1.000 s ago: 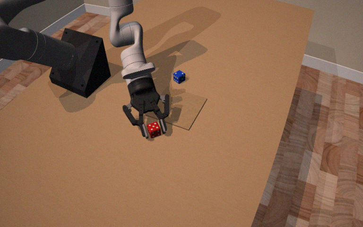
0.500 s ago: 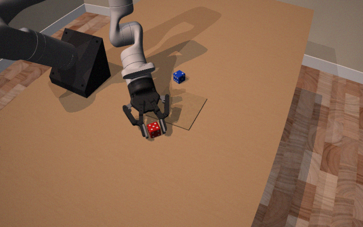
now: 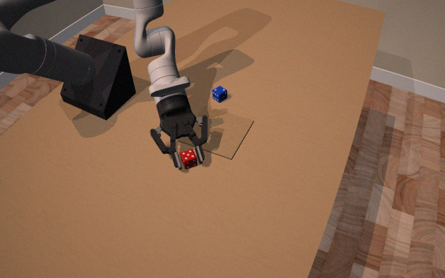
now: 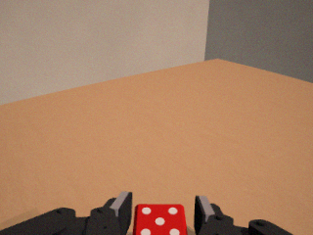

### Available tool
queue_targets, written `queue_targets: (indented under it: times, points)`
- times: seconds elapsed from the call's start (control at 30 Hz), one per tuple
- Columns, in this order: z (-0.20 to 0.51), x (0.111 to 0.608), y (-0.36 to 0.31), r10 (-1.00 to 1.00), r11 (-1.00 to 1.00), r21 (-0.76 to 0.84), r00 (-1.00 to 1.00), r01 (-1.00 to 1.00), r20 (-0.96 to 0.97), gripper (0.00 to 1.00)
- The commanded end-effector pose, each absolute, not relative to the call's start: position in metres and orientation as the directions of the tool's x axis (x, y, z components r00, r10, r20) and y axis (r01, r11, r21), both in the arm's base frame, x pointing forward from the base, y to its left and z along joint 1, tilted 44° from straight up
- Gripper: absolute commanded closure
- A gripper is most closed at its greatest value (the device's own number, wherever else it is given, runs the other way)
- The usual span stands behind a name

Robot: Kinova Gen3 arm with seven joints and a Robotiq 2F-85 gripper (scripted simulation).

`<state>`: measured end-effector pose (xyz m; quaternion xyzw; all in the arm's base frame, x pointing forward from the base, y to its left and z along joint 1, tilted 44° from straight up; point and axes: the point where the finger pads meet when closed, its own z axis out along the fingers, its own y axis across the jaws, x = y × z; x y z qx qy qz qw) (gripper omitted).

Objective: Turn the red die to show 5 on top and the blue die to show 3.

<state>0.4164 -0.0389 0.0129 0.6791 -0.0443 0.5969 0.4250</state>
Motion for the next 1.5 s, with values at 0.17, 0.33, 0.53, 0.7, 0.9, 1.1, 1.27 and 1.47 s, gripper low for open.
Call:
queue_targets:
  times: [0.17,0.33,0.53,0.7,0.9,1.1,1.27,1.47]
  points:
    - [0.013,0.413,-0.035,0.447,-0.636,0.523,0.282,-0.567,0.849,0.54]
    - [0.012,0.401,-0.025,0.447,-0.636,0.523,0.282,-0.567,0.849,0.54]
    - [0.01,0.384,-0.012,0.447,-0.636,0.523,0.282,-0.567,0.849,0.54]
    - [0.01,0.379,-0.008,0.447,-0.636,0.523,0.282,-0.567,0.849,0.54]
    - [0.01,0.378,-0.007,0.447,-0.636,0.523,0.282,-0.567,0.849,0.54]
    - [0.019,0.377,0.002,0.447,-0.636,0.523,0.282,-0.567,0.849,0.54]
    - [0.028,0.375,0.011,0.447,-0.636,0.523,0.282,-0.567,0.849,0.54]
    - [0.046,0.372,0.028,0.447,-0.636,0.523,0.282,-0.567,0.849,0.54]
